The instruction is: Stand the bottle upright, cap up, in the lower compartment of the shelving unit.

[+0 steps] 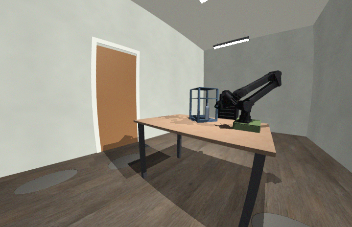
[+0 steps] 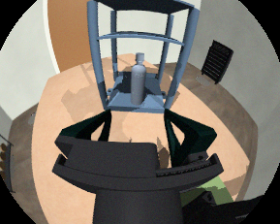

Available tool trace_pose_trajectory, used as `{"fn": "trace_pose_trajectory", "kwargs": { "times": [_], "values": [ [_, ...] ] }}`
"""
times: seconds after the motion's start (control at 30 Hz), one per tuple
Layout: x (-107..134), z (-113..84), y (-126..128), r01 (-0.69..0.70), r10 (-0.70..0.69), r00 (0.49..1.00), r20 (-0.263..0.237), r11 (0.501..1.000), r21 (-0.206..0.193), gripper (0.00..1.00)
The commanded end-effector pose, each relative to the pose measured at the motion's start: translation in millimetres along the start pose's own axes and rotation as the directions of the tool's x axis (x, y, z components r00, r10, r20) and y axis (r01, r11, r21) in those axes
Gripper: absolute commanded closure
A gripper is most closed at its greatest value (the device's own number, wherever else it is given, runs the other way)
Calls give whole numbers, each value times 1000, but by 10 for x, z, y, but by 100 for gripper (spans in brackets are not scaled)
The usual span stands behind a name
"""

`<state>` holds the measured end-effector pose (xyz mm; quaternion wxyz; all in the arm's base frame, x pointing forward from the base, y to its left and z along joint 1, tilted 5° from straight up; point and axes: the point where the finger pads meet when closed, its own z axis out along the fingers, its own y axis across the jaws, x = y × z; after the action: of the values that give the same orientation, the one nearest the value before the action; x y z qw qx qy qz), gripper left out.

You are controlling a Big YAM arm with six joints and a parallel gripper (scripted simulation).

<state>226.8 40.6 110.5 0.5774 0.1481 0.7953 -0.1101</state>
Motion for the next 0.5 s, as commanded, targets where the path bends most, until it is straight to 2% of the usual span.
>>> {"fn": "trace_pose_trajectory", "kwargs": {
  "times": [0.0, 0.47],
  "values": [
    [-295, -144, 177, -110, 110, 994, 3, 994, -10, 23],
    [-284, -210, 183, -106, 106, 994, 1, 994, -8, 23]
  ]
}}
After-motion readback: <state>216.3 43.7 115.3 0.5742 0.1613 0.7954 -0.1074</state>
